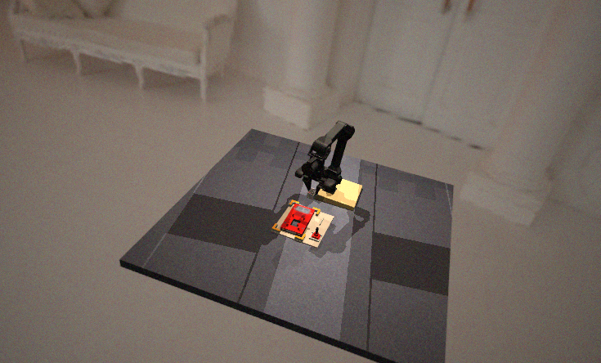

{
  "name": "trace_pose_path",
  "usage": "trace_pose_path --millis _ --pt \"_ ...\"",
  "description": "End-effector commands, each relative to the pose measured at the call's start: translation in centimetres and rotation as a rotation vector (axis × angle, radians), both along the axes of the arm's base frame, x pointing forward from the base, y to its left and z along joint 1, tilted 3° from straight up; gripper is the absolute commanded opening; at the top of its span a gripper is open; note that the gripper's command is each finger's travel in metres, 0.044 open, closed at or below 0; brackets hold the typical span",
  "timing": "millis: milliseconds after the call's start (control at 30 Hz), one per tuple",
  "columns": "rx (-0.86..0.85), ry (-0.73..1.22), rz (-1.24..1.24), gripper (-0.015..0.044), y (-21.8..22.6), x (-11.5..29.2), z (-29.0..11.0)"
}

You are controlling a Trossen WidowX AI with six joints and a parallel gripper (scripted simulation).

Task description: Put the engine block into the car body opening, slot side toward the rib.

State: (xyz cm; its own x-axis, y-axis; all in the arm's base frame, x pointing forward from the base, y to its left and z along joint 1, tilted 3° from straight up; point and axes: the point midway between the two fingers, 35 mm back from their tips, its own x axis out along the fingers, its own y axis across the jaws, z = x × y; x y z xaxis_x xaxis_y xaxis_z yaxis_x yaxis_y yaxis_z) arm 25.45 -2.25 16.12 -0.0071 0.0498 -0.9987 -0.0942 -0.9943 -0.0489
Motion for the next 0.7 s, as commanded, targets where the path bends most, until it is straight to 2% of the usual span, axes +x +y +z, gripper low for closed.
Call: trace_pose_path --millis 0,667 --pt "0.001 -0.015 0.004 0.0000 0.0 -0.2 1.2" --pt "0.000 -0.022 0.069 0.0000 -0.9 3.8 -2.2"
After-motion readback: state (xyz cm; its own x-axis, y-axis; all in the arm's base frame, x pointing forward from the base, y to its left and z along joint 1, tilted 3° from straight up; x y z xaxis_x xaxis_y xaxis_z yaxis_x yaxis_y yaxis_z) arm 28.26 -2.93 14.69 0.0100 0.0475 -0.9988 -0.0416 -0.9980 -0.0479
